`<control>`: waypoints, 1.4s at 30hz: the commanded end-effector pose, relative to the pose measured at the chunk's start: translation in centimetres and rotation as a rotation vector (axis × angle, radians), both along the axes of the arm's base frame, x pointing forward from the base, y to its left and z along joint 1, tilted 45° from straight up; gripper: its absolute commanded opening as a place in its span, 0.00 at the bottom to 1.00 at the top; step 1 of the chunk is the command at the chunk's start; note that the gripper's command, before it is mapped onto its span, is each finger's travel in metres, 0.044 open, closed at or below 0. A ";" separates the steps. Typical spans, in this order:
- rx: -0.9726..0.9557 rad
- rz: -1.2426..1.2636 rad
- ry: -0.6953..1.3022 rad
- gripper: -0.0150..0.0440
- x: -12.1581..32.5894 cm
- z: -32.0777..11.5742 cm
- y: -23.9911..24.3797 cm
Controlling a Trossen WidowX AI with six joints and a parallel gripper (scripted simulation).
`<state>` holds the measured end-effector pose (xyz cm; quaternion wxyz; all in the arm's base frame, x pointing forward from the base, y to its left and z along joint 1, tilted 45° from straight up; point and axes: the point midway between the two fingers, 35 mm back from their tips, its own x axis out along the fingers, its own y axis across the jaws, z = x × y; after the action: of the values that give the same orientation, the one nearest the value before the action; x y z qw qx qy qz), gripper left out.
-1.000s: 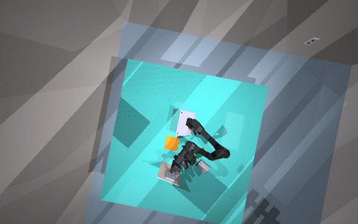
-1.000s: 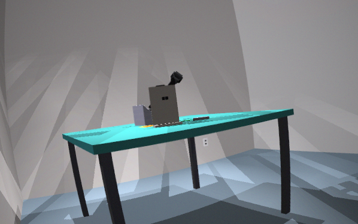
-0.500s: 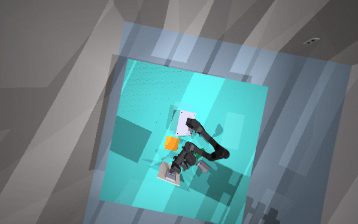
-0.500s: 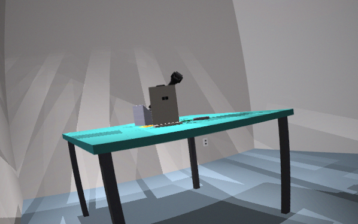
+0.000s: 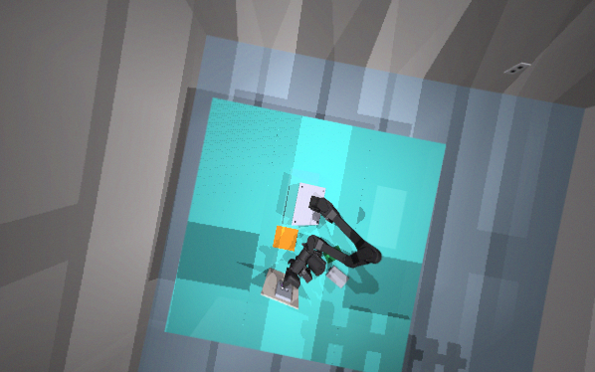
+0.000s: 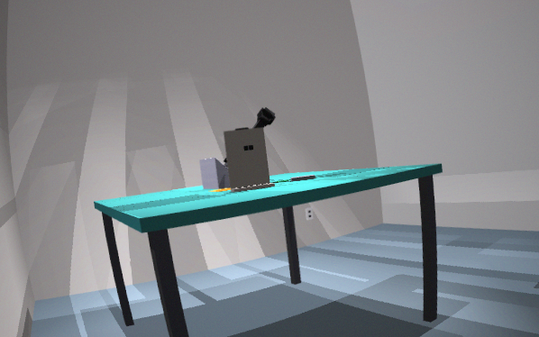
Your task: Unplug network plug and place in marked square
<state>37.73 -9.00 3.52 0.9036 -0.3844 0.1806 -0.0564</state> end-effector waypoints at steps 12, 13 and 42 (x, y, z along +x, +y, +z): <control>0.005 -0.002 0.002 0.25 -1.0 0.1 0.1; 0.005 -0.002 0.002 0.25 -1.1 0.1 0.1; 0.005 -0.002 0.003 0.25 -2.8 0.2 0.2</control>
<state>35.33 -8.95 3.86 0.9040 -0.3825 0.1815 -0.0601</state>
